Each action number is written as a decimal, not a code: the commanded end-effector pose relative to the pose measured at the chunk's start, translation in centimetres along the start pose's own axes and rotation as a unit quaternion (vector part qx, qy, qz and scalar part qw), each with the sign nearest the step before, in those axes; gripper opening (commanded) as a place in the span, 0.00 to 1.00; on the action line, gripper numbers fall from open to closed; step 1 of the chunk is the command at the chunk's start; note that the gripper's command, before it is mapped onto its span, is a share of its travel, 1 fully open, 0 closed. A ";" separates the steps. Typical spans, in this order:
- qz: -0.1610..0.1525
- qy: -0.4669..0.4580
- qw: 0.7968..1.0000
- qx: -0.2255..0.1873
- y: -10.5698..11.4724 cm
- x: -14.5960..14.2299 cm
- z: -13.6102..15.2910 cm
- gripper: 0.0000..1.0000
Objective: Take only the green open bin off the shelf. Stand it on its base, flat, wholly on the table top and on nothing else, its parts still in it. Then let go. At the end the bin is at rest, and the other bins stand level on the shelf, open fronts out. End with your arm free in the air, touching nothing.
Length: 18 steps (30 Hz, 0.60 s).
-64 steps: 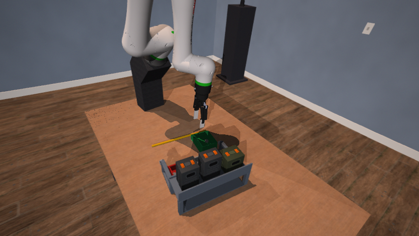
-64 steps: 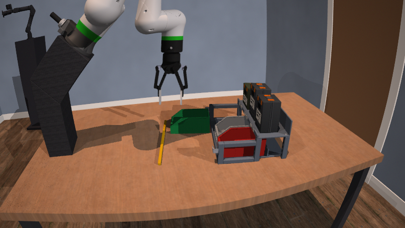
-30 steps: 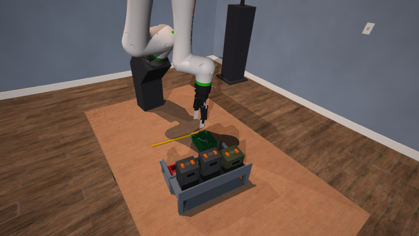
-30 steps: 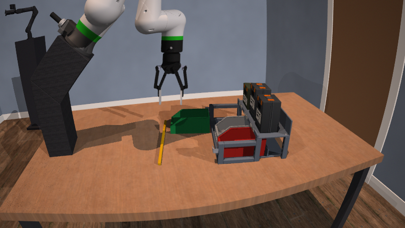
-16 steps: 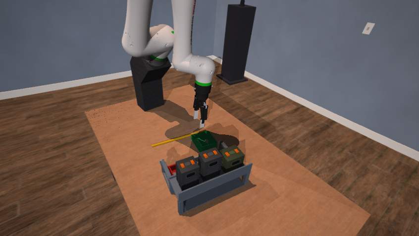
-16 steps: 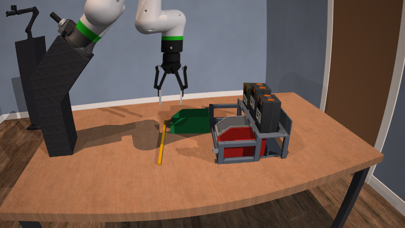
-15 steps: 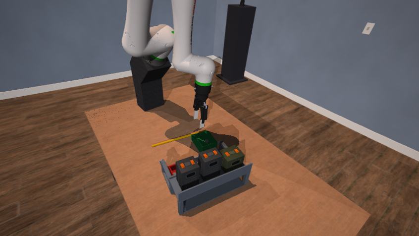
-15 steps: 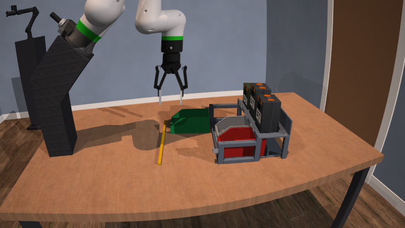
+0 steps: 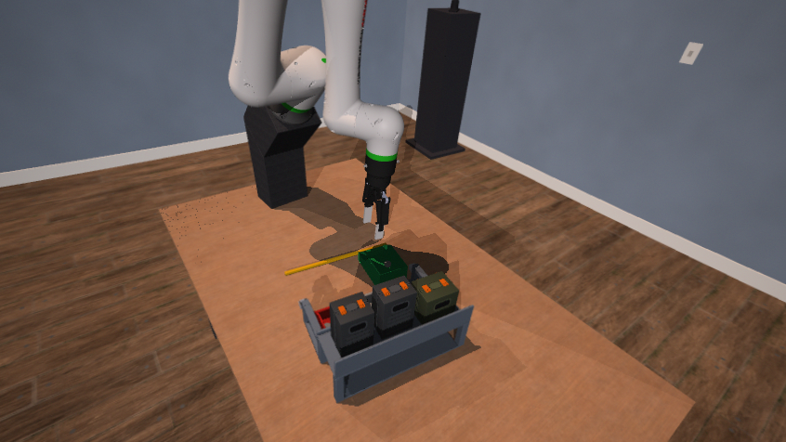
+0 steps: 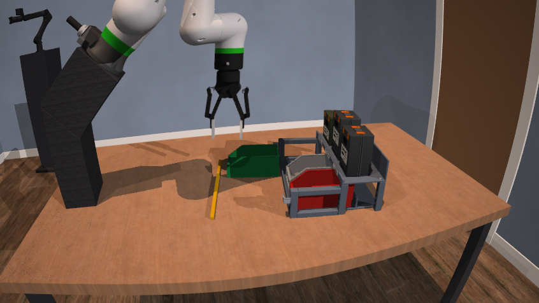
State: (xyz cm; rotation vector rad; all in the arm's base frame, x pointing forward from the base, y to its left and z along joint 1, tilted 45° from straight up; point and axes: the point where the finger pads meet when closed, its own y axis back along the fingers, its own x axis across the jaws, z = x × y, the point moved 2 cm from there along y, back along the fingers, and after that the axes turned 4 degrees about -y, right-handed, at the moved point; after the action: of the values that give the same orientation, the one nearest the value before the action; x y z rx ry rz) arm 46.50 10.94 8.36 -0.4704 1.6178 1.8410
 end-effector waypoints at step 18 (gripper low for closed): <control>-0.017 0.000 1.000 -0.020 -0.1 0.1 -0.1 0.57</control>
State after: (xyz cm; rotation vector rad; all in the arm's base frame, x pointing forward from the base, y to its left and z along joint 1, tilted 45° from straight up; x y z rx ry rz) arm 46.50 10.94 8.36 -0.4704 1.6178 1.8410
